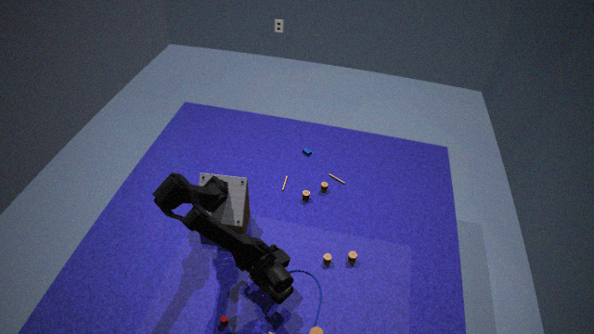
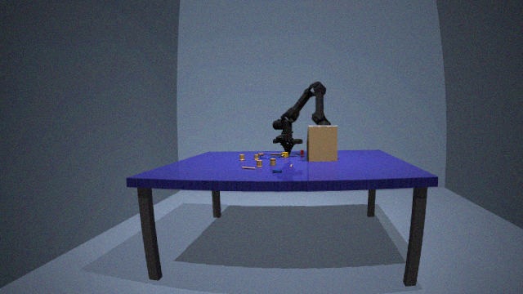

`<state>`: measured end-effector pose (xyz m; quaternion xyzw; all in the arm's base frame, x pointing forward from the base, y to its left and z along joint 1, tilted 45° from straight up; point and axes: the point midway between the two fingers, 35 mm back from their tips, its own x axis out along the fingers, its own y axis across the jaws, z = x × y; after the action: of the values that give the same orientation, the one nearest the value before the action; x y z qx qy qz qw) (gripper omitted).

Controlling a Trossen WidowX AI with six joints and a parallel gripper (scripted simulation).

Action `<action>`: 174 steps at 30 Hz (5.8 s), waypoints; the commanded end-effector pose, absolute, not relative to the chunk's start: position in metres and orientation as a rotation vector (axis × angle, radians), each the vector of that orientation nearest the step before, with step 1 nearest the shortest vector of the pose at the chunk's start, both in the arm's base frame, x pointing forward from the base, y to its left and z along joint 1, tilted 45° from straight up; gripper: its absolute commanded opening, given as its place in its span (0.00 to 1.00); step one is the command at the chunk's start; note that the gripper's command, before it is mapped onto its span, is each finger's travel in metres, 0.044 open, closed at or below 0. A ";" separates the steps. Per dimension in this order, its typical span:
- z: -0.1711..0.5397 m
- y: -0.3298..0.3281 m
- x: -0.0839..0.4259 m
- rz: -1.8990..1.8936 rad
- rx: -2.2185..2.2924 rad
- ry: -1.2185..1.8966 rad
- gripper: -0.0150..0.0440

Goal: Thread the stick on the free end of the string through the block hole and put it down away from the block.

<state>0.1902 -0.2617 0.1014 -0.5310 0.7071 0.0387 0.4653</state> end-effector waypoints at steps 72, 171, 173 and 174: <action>0.112 -0.275 0.177 0.192 -1.250 1.677 0.25; 0.154 -0.330 0.103 0.018 -1.178 1.623 0.25; 0.154 -0.330 0.103 0.018 -1.178 1.623 0.25; 0.154 -0.330 0.103 0.018 -1.178 1.623 0.25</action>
<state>0.1084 -0.3262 0.1549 -0.4986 0.6755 0.0140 0.5431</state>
